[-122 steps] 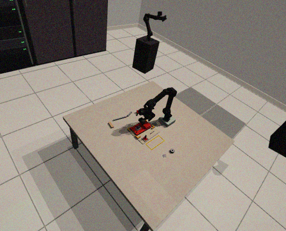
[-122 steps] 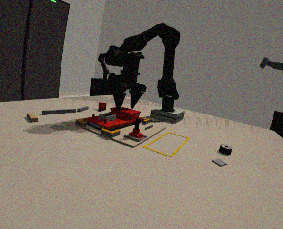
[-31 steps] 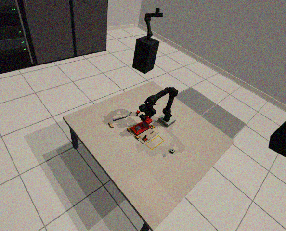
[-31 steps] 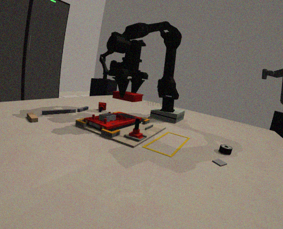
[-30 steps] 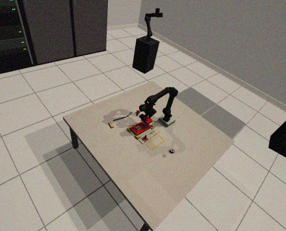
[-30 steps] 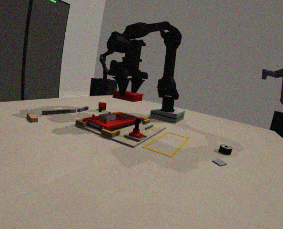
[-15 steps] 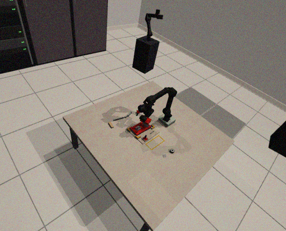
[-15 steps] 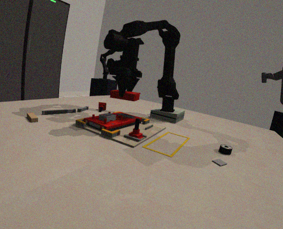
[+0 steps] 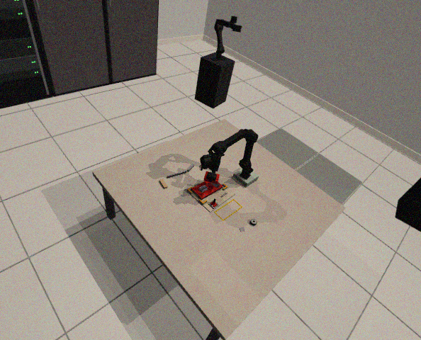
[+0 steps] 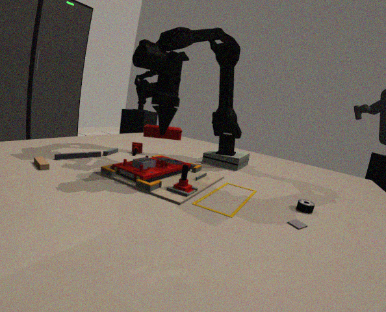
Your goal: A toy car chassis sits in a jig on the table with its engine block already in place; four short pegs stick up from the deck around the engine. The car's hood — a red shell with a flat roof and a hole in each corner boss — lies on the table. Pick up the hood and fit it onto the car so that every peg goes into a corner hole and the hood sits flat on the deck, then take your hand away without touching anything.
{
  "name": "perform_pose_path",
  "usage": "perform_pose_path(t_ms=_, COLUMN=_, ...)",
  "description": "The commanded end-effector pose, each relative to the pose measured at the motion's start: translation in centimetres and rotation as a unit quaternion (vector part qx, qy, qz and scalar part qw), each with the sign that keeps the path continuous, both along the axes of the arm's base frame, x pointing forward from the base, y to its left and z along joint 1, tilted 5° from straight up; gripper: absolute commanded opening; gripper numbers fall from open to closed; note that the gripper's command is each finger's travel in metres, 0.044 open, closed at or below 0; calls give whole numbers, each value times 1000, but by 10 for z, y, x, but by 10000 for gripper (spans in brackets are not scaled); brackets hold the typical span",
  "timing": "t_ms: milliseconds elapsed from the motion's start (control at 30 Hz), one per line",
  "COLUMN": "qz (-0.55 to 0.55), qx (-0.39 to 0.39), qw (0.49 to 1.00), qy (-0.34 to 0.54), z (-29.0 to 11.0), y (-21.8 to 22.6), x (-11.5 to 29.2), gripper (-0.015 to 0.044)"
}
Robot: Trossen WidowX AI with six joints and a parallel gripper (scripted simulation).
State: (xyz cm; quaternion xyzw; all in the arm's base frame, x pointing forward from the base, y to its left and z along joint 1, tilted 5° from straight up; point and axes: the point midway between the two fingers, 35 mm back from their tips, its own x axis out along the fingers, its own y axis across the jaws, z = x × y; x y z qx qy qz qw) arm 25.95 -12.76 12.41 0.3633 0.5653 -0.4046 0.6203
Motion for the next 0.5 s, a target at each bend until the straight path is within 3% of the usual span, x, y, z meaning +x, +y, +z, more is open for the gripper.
perform_pose_path(t_ms=0, qz=42, qx=-2, qw=999, qy=2, z=2, y=-1, x=6, gripper=0)
perform_pose_path(t_ms=467, qz=206, qx=-9, qw=978, qy=15, z=4, y=-6, x=27, gripper=0)
